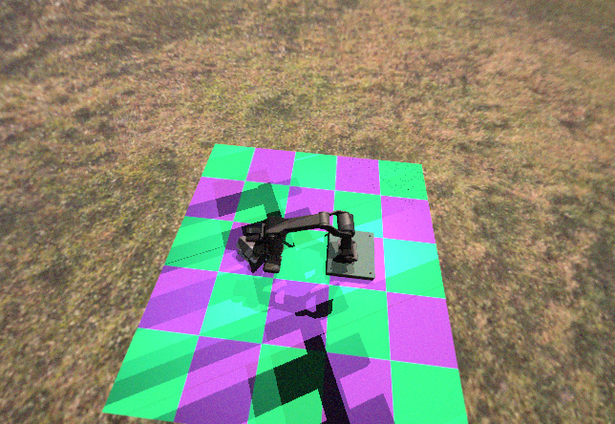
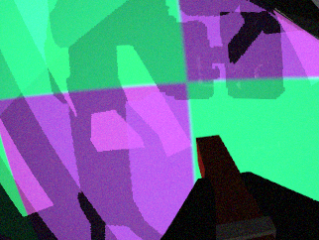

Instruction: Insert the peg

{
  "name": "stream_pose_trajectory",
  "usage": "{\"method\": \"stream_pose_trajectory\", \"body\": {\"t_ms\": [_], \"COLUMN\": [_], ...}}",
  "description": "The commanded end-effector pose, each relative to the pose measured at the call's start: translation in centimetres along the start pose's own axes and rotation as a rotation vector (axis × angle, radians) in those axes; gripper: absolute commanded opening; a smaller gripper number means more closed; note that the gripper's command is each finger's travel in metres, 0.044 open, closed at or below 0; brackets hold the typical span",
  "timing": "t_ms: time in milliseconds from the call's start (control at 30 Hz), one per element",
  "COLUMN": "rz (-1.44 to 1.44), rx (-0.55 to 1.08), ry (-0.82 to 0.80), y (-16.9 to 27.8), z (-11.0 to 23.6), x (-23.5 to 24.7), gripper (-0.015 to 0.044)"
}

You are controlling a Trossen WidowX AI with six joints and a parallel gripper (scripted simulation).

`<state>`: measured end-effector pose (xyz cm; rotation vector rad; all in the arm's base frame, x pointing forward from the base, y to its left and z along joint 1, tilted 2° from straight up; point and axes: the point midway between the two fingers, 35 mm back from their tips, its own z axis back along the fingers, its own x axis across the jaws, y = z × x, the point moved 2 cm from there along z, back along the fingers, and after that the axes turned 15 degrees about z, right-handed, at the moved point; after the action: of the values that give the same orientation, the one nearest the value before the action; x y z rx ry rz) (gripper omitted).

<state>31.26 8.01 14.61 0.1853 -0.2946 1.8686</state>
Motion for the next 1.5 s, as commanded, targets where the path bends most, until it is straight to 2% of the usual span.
{"method": "stream_pose_trajectory", "body": {"t_ms": [0,1467], "rz": [0.030,0.305], "rx": [-0.006,-0.116], "ry": [-0.014,-0.085], "y": [-0.2,-1.1], "z": [0.1,1.9], "x": [-0.5,-4.9], "gripper": [0.0000,0.0000]}}
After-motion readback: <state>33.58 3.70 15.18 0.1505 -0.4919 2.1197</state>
